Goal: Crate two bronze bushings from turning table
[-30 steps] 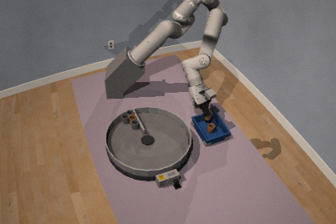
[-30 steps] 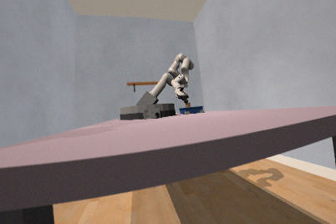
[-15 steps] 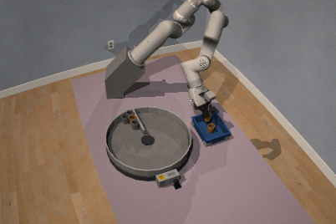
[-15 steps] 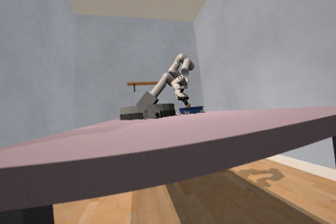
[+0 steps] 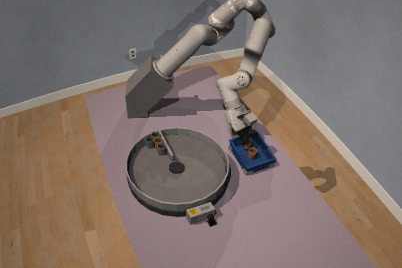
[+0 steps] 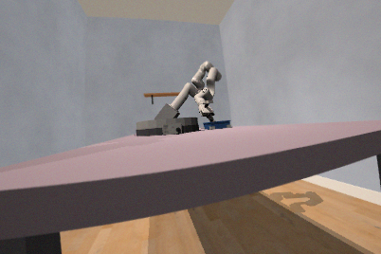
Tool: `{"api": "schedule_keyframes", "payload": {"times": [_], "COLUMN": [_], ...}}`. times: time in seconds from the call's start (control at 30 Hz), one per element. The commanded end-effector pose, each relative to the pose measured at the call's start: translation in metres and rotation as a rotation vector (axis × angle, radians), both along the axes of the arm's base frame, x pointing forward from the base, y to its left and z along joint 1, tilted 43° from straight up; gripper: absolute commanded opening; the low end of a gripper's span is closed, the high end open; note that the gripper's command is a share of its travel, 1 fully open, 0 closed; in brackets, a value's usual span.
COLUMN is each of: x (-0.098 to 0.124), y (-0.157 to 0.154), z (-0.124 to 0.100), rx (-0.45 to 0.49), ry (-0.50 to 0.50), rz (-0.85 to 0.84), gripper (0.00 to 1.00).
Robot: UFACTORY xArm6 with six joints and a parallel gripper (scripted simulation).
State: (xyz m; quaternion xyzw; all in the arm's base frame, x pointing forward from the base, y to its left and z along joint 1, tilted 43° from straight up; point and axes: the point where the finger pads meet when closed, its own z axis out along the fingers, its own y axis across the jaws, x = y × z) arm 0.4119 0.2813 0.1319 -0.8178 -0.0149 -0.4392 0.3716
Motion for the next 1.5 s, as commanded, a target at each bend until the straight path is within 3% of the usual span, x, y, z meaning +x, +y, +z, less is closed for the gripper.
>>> {"api": "schedule_keyframes", "payload": {"times": [0.0, 1.47], "x": [0.0013, 0.0026], "y": [0.0027, 0.0085], "z": [-0.0021, -0.0084], "rx": [0.001, 0.001], "ry": [-0.002, -0.002], "rz": [-0.001, -0.001], "gripper": [0.0, 0.0]}}
